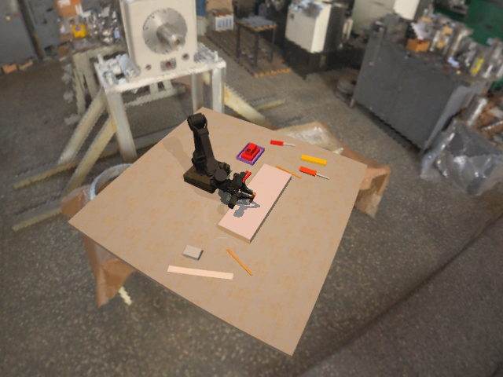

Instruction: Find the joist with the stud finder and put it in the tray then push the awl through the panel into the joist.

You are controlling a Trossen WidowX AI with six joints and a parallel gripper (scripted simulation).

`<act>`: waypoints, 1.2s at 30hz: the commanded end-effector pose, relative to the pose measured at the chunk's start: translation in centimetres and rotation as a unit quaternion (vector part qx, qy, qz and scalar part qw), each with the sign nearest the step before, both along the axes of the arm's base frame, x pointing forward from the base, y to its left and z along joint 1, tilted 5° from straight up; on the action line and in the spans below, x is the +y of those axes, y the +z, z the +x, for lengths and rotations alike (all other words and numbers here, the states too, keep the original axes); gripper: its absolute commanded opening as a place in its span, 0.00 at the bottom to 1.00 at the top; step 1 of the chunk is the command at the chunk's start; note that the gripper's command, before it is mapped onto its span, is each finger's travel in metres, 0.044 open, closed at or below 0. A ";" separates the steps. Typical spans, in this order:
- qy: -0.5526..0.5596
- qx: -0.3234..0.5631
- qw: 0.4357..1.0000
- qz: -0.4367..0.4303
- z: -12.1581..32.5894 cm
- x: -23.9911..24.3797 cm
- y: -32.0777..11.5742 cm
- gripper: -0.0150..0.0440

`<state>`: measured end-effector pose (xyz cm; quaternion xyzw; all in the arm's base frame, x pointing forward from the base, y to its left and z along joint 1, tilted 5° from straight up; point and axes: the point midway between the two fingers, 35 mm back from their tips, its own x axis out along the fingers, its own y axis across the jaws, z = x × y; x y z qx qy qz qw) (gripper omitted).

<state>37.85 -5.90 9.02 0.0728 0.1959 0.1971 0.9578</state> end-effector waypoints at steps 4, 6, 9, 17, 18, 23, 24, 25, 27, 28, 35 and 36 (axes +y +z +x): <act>0.061 -0.112 0.991 -0.027 -1.8 1.5 2.3 0.25; 0.072 -0.131 0.988 -0.033 -2.2 1.8 2.7 0.25; 0.079 -0.142 0.986 -0.037 -2.5 2.0 2.9 0.25; 0.079 -0.142 0.986 -0.037 -2.5 2.0 2.9 0.25; 0.079 -0.142 0.986 -0.037 -2.5 2.0 2.9 0.25; 0.079 -0.142 0.986 -0.037 -2.5 2.0 2.7 0.25; 0.079 -0.142 0.986 -0.037 -2.5 2.0 2.7 0.25; 0.079 -0.142 0.986 -0.037 -2.5 2.0 2.6 0.25; 0.079 -0.142 0.986 -0.037 -2.5 2.0 2.5 0.25; 0.079 -0.142 0.986 -0.037 -2.5 2.0 2.5 0.25; 0.079 -0.142 0.986 -0.037 -2.5 2.0 2.1 0.25; 0.079 -0.142 0.986 -0.037 -2.5 2.0 2.1 0.25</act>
